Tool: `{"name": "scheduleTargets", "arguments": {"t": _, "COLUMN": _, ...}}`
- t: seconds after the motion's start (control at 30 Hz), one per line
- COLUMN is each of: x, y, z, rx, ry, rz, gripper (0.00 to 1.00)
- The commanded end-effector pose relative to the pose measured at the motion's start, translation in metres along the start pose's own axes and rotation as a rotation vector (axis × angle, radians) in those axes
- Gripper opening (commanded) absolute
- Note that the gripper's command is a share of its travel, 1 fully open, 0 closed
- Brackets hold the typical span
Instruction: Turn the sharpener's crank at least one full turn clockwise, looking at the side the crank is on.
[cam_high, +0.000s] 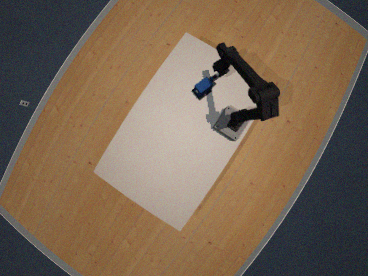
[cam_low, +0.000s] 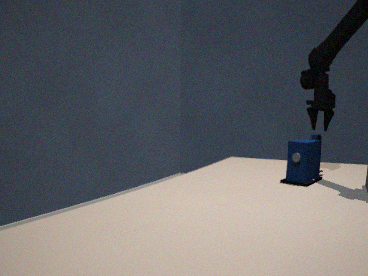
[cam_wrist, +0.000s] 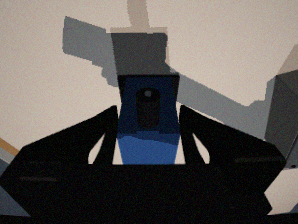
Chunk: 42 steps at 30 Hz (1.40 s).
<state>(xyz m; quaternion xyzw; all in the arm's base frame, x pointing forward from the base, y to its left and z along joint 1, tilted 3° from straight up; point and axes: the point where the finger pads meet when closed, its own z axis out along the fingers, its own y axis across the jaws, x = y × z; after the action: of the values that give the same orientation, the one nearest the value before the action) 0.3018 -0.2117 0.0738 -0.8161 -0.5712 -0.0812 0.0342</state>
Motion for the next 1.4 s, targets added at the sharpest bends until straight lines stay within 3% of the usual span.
{"name": "scheduleTargets", "arguments": {"t": 0.0, "x": 0.001, "y": 0.003, "z": 0.012, "rx": 0.010, "ry": 0.003, "rz": -0.009, "gripper": 0.51}}
{"name": "scheduleTargets", "arguments": {"t": 0.07, "x": 0.001, "y": 0.003, "z": 0.012, "rx": 0.010, "ry": 0.003, "rz": -0.009, "gripper": 0.51}}
{"name": "scheduleTargets", "arguments": {"t": 0.1, "x": -0.004, "y": 0.019, "z": 0.000, "rx": -0.027, "ry": -0.010, "rz": -0.013, "gripper": 0.51}}
{"name": "scheduleTargets", "arguments": {"t": 0.2, "x": 0.000, "y": 0.003, "z": 0.017, "rx": 0.010, "ry": 0.003, "rz": -0.006, "gripper": 0.51}}
{"name": "scheduleTargets", "arguments": {"t": 0.8, "x": -0.003, "y": 0.002, "z": 0.038, "rx": 0.010, "ry": 0.003, "rz": 0.003, "gripper": 0.51}}
{"name": "scheduleTargets", "arguments": {"t": 0.9, "x": -0.005, "y": 0.011, "z": 0.035, "rx": -0.007, "ry": -0.003, "rz": 0.000, "gripper": 0.51}}
{"name": "scheduleTargets", "arguments": {"t": 1.37, "x": -0.005, "y": 0.008, "z": 0.035, "rx": 0.000, "ry": -0.001, "rz": 0.002, "gripper": 0.51}}
